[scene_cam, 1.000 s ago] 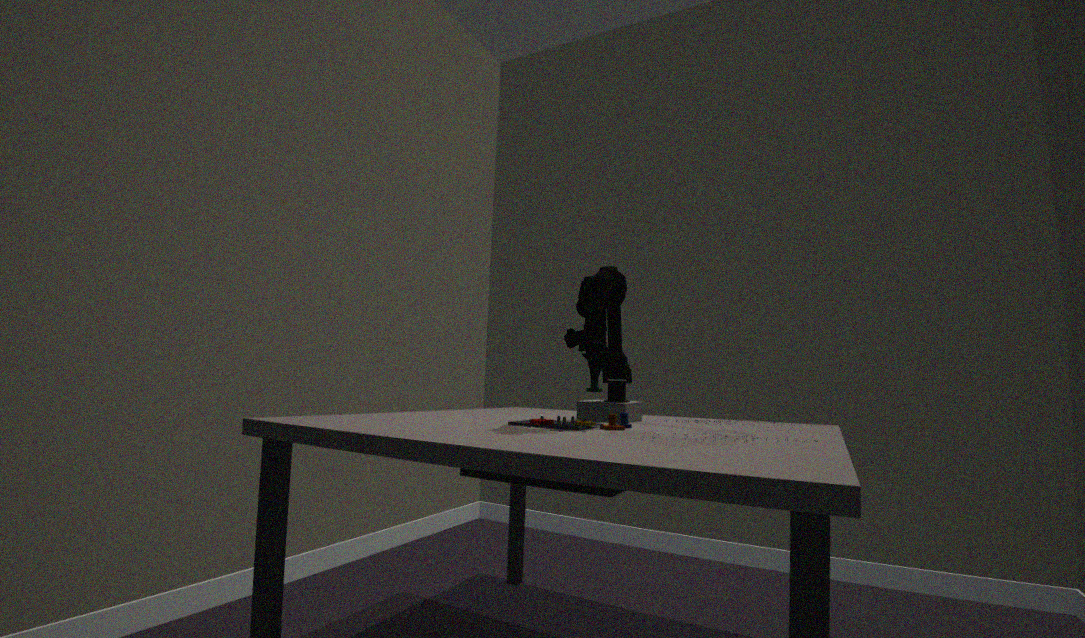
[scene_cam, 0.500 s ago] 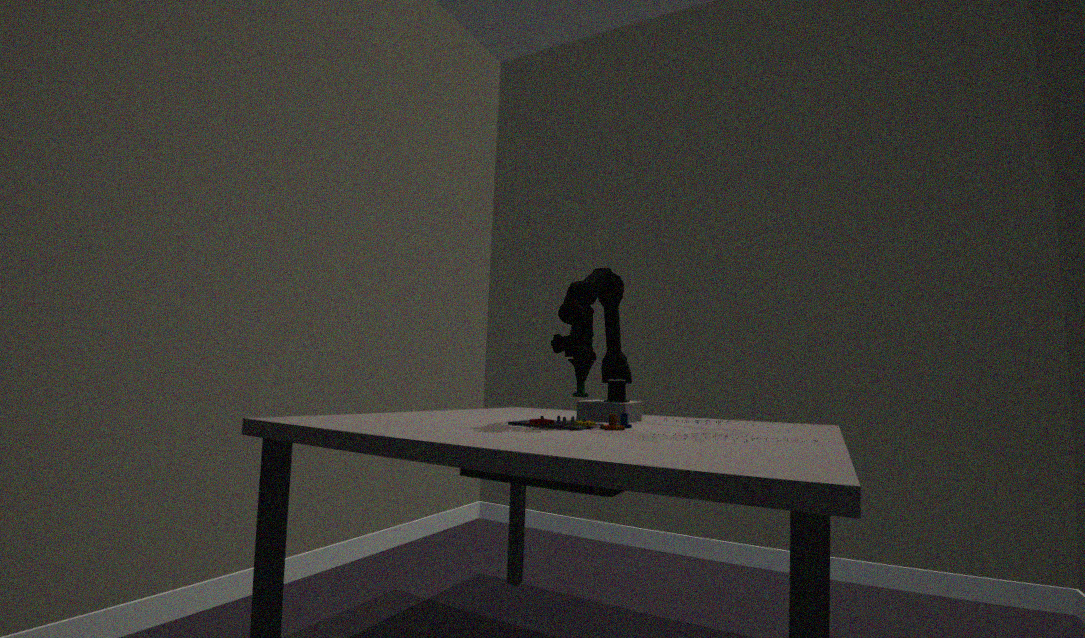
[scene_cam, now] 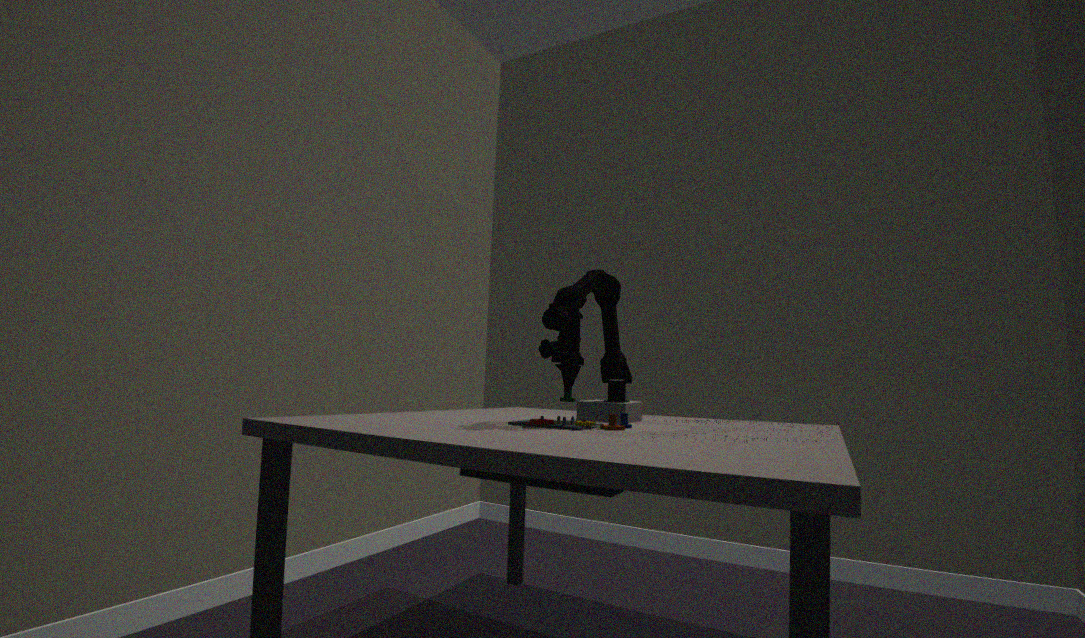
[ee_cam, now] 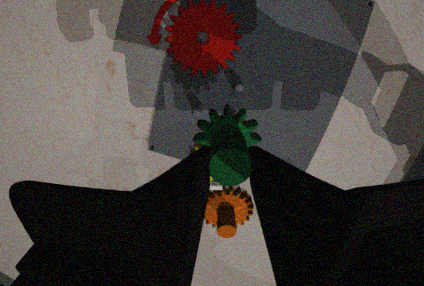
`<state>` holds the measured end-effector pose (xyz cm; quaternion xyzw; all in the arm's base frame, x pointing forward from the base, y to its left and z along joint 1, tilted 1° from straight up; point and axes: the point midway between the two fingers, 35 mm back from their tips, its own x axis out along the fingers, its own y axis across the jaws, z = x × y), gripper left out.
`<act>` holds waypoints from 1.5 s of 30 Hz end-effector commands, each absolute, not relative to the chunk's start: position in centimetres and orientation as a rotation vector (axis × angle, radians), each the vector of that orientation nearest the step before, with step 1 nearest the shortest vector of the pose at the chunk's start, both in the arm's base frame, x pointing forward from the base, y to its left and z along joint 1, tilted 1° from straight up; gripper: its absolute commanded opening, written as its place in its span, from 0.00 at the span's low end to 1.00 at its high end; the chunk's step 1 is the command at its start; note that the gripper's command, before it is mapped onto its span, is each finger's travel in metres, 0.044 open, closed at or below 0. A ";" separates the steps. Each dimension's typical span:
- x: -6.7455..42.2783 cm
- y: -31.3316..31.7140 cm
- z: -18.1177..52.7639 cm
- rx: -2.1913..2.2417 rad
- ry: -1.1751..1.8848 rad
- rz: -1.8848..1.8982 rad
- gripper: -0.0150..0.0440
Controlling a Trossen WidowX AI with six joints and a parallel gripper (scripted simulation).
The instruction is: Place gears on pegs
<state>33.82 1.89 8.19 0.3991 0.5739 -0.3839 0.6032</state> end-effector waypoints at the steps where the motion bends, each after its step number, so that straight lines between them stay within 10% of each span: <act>1: 33.8 0.9 7.7 0.920 1.334 -0.885 0.25; 45: 33.9 -0.8 5.6 0.746 1.400 -0.721 0.25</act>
